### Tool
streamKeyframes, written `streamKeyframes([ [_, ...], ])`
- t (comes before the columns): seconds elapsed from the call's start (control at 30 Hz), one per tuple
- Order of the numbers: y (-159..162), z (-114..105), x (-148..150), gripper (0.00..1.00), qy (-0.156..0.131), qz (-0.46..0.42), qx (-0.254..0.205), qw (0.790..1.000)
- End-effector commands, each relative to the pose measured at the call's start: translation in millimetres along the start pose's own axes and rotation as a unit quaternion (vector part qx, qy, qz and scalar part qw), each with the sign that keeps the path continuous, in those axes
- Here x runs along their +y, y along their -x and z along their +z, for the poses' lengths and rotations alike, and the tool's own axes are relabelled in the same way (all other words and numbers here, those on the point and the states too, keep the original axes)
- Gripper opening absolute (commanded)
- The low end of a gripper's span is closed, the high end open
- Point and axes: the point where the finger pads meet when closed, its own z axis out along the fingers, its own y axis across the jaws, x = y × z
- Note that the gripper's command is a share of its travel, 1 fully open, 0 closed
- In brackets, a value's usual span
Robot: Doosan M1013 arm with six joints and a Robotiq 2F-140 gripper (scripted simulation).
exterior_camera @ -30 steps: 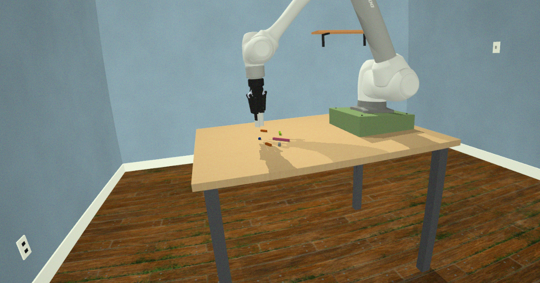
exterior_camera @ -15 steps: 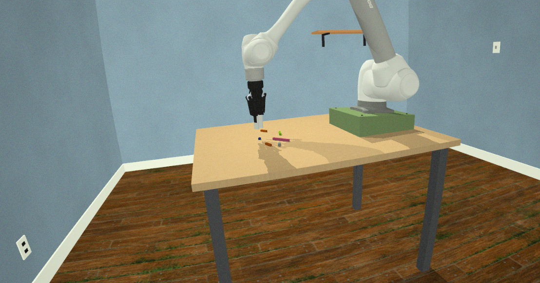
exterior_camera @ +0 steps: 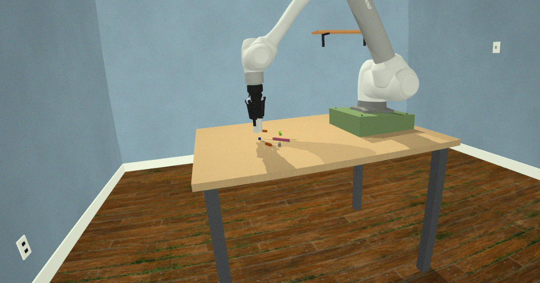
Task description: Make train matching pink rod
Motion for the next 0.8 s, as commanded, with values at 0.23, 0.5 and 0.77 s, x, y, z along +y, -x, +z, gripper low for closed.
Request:
streamKeyframes([
  [0.23,-4,15,-3,0.15,-0.004,0.000,0.001,1.000],
  [0.5,-4,20,-3,0.15,-0.004,0.000,0.001,1.000],
  [0.77,-4,21,-3,0.15,-0.004,0.000,0.001,1.000],
])
